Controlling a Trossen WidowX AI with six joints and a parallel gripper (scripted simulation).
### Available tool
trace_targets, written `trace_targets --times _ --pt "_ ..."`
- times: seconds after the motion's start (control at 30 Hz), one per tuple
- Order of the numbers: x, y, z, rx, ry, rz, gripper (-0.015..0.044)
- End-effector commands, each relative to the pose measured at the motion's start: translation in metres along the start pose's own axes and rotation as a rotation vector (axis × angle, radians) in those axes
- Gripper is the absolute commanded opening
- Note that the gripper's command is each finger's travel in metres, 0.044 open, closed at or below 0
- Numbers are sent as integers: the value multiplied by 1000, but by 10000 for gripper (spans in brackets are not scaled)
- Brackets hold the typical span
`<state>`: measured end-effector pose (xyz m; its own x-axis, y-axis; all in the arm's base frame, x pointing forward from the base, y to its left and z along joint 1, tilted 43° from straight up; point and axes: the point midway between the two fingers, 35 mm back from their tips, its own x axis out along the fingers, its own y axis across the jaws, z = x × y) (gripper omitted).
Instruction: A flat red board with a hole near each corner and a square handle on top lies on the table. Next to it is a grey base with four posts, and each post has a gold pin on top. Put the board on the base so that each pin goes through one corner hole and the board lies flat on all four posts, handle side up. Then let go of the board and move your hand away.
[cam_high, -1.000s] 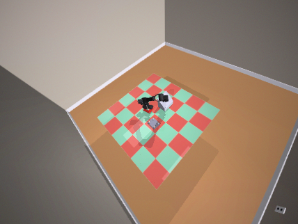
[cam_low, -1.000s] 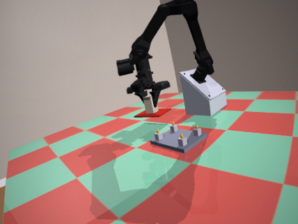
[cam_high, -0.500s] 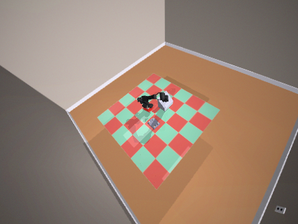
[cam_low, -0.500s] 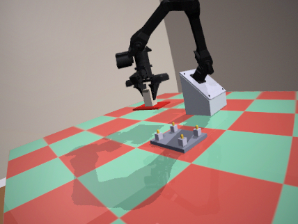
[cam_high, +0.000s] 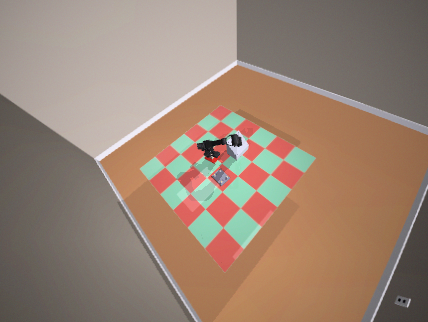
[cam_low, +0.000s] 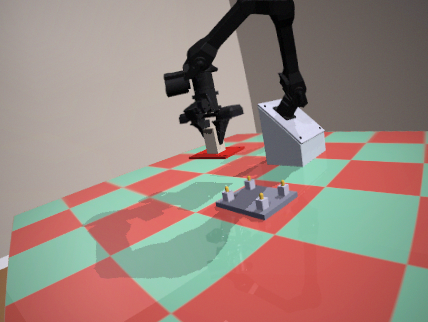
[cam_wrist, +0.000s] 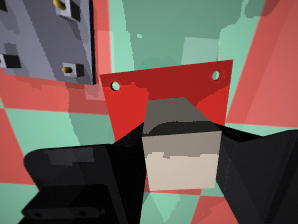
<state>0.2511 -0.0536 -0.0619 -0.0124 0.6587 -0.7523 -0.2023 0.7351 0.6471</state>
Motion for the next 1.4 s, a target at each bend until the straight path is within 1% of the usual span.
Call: trace_targets --times 0.0,1.37 --pt "-4 5 11 10 -9 -9 0" --pt "-7 76 72 126 -16 -17 0"
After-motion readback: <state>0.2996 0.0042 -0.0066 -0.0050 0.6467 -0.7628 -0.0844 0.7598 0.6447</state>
